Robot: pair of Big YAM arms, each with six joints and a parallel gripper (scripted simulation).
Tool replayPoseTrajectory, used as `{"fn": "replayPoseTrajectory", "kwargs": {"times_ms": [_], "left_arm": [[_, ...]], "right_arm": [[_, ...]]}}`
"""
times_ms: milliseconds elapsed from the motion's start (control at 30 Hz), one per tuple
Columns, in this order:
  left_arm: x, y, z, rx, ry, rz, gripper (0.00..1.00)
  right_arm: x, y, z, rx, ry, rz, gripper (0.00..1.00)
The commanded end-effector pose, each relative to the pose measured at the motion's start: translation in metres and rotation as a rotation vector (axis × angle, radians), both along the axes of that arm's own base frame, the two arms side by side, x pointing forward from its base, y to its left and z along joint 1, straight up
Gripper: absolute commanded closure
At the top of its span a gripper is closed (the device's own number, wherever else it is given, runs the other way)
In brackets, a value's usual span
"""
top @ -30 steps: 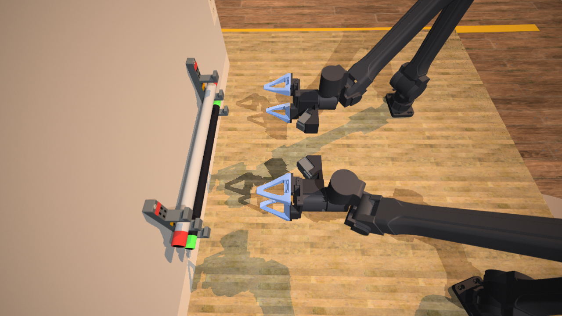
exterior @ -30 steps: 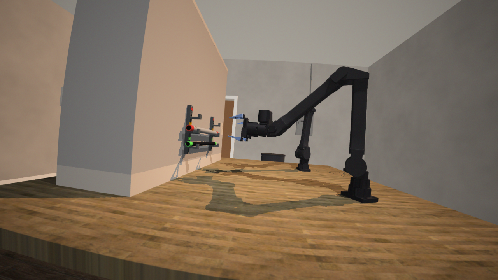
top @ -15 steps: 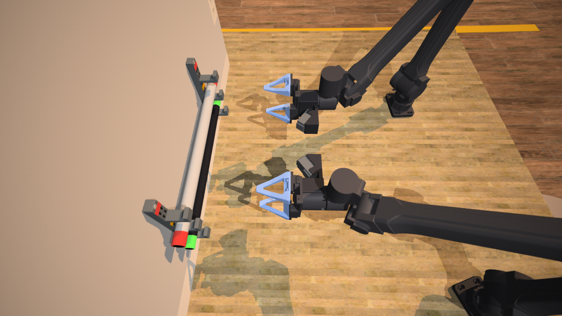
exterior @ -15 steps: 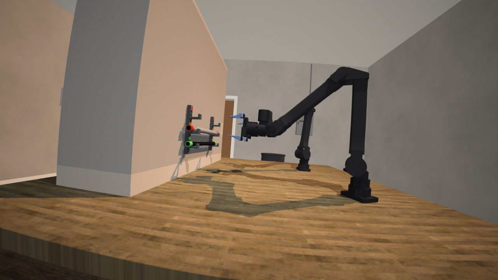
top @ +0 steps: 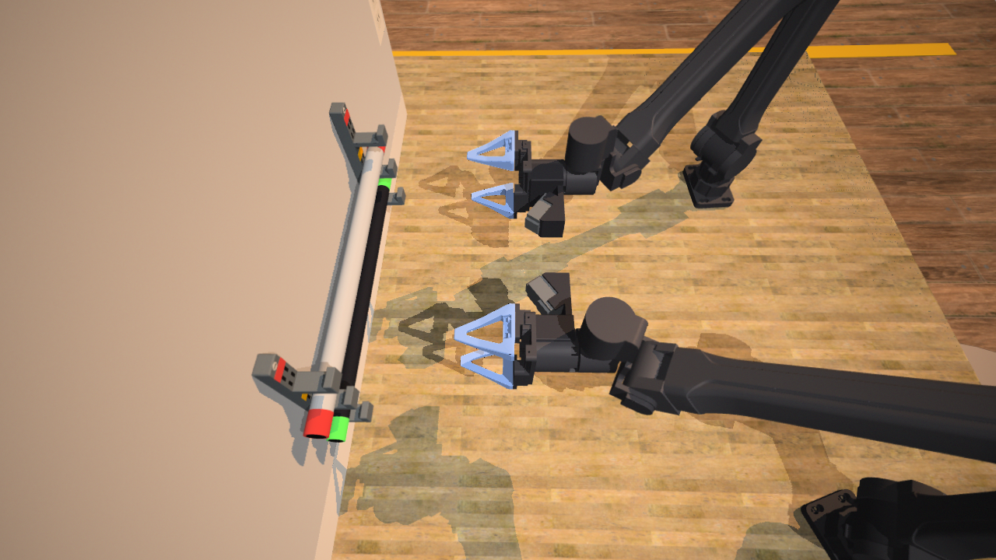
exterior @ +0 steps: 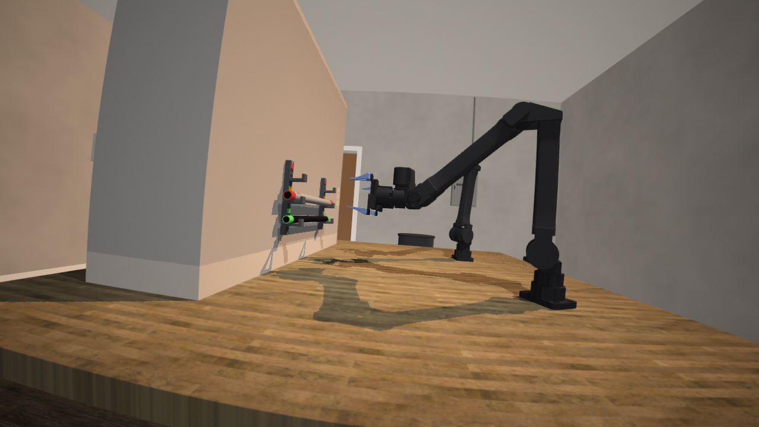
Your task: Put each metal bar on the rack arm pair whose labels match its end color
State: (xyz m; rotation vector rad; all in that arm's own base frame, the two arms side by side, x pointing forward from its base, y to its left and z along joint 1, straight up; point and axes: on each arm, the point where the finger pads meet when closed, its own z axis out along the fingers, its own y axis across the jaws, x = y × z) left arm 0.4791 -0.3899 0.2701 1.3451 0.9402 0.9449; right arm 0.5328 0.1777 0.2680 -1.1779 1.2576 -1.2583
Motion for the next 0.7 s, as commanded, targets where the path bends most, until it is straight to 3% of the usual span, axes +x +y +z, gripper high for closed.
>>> {"fn": "replayPoseTrajectory", "kwargs": {"times_ms": [0,467,667], "left_arm": [[0.006,-0.016,0.021,-0.019,-0.028,-0.01,0.0],[0.005,-0.016,0.02,-0.014,-0.022,-0.01,0.0],[0.018,-0.021,0.008,-0.014,-0.022,-0.01,0.0]], "right_arm": [[0.0,0.006,0.0,0.005,-0.013,0.007,0.0],[0.001,0.006,0.0,0.005,-0.013,0.007,0.0],[0.014,0.005,-0.012,0.006,-0.013,0.007,0.0]]}}
